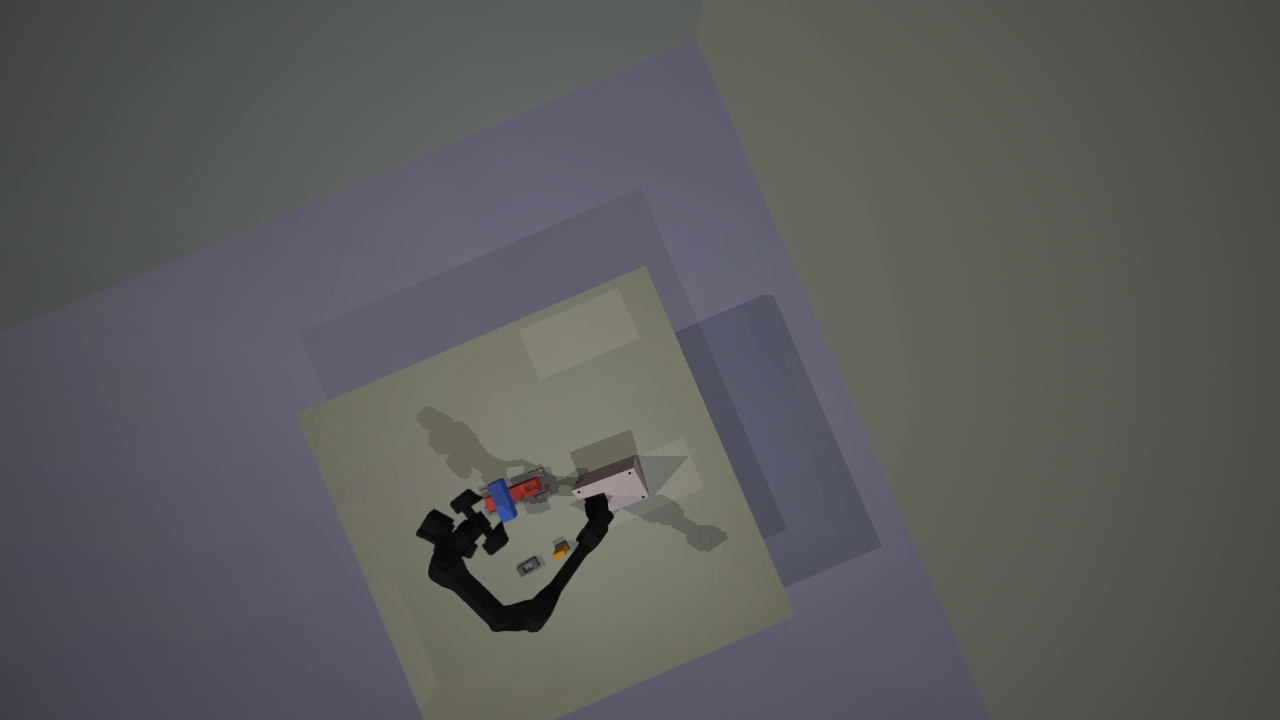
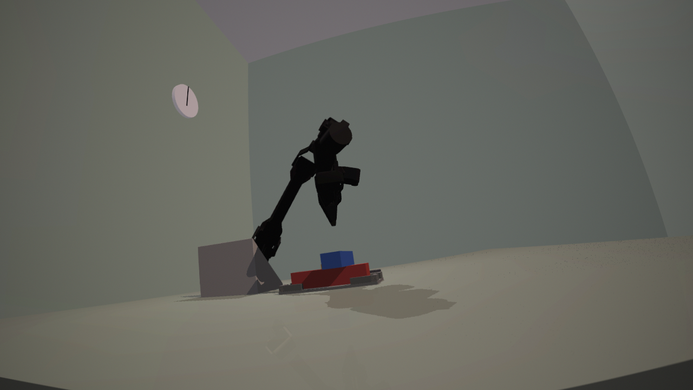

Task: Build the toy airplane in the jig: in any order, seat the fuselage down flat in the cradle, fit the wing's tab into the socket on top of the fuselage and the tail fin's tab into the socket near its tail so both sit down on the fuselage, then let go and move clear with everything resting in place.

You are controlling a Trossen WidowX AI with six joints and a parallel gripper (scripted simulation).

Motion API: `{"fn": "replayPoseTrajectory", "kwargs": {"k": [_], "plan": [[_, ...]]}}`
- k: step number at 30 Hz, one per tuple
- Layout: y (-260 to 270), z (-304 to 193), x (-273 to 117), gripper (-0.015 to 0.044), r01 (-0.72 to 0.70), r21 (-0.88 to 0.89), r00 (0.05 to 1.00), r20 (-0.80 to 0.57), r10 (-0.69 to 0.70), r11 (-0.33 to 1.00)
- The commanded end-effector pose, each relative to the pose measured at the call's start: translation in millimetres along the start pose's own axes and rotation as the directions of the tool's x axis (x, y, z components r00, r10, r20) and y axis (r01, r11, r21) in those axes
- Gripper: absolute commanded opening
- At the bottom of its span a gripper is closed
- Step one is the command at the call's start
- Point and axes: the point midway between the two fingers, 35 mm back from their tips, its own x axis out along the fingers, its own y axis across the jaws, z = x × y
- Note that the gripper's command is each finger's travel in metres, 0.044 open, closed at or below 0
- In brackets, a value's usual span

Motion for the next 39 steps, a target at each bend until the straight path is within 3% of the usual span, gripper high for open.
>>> {"fn": "replayPoseTrajectory", "kwargs": {"k": [1, 9, 18, 28, 34, 39], "plan": [[-1, -1, 1, 0.0440, 0.002, 0.216, 1.000, -0.004, -0.001, 0.976], [8, 2, -1, 0.0440, 0.003, 0.217, 1.000, -0.004, -0.002, 0.976], [132, 13, -13, 0.0440, 0.005, 0.222, 1.000, -0.007, -0.004, 0.975], [252, -26, 1, 0.0440, -0.012, 0.224, 1.000, -0.007, 0.014, 0.975], [258, -30, 4, 0.0440, -0.013, 0.223, 1.000, -0.007, 0.015, 0.975], [259, -30, 52, 0.0440, -0.013, 0.222, 1.000, -0.005, 0.015, 0.975]]}}
